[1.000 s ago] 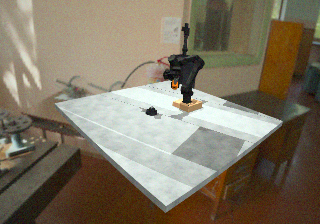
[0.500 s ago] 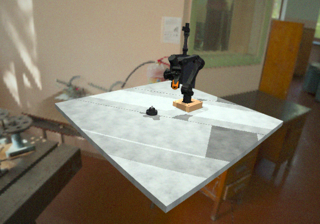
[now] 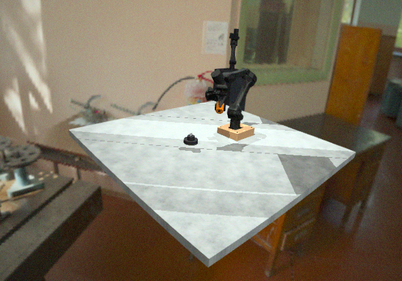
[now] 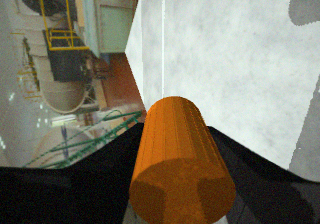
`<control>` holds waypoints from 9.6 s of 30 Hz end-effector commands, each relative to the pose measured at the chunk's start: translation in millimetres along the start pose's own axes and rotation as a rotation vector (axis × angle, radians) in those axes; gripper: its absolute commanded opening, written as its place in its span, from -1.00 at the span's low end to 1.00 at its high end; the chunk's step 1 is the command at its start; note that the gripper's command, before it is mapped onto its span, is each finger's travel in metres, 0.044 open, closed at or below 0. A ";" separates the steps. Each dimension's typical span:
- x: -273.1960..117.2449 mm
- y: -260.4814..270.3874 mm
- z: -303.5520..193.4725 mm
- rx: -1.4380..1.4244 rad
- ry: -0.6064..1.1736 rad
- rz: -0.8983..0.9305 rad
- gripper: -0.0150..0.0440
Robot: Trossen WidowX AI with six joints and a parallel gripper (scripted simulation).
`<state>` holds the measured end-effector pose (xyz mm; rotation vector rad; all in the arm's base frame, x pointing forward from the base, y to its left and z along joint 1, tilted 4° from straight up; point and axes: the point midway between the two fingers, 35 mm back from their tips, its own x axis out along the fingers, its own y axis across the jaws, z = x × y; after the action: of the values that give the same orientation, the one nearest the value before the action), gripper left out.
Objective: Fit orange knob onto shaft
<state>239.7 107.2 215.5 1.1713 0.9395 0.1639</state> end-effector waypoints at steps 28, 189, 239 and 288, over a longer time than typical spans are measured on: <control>42.5 -32.7 0.3 0.002 0.001 -0.638 -0.49; 151.3 -156.7 2.6 -0.004 -0.007 -1.005 -0.11; 85.2 -32.4 4.0 -0.003 -0.006 -1.004 -0.49; 43.1 -109.0 133.7 -0.009 -0.016 -1.009 -0.49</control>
<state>322.9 -0.1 113.2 0.5781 1.3998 -0.6514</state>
